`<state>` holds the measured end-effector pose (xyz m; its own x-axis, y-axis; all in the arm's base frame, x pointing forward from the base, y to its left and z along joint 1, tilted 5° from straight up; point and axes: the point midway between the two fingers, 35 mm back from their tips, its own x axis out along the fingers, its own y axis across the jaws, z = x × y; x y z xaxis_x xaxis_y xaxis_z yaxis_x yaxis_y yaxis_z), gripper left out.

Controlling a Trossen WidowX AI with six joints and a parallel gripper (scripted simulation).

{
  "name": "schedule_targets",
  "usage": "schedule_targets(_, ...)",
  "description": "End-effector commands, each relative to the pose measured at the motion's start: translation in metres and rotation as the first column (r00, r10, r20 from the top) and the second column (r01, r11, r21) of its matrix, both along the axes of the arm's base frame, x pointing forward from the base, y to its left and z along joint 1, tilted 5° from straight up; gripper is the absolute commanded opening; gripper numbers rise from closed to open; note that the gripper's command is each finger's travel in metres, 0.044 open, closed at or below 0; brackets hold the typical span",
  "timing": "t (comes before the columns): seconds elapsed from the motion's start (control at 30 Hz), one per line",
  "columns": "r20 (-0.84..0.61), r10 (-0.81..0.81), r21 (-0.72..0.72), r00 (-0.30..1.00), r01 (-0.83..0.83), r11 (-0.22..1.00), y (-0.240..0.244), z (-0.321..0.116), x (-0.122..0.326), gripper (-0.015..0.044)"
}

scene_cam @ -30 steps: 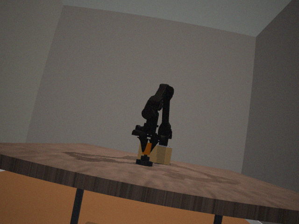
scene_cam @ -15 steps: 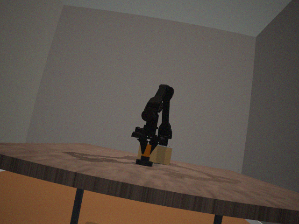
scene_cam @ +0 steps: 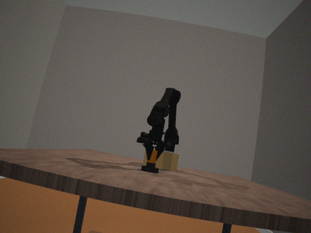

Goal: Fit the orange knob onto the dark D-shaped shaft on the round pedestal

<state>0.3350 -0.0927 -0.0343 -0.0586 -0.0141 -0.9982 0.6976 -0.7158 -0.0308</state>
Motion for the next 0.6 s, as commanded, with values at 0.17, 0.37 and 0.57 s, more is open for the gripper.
schedule_targets(0.17, 0.0, 0.0, 0.0, 1.0, 0.0, 1.0, 0.0, 0.0, 0.0, 0.0394)
schedule_targets(0.37, 0.0, 0.0, 0.0, 1.0, 0.0, 1.0, 0.0, 0.0, 0.0, 0.044)
schedule_targets(0.57, 0.001, 0.0, 0.0, 1.0, 0.0, 1.0, -0.001, 0.027, 0.005, 0.044)
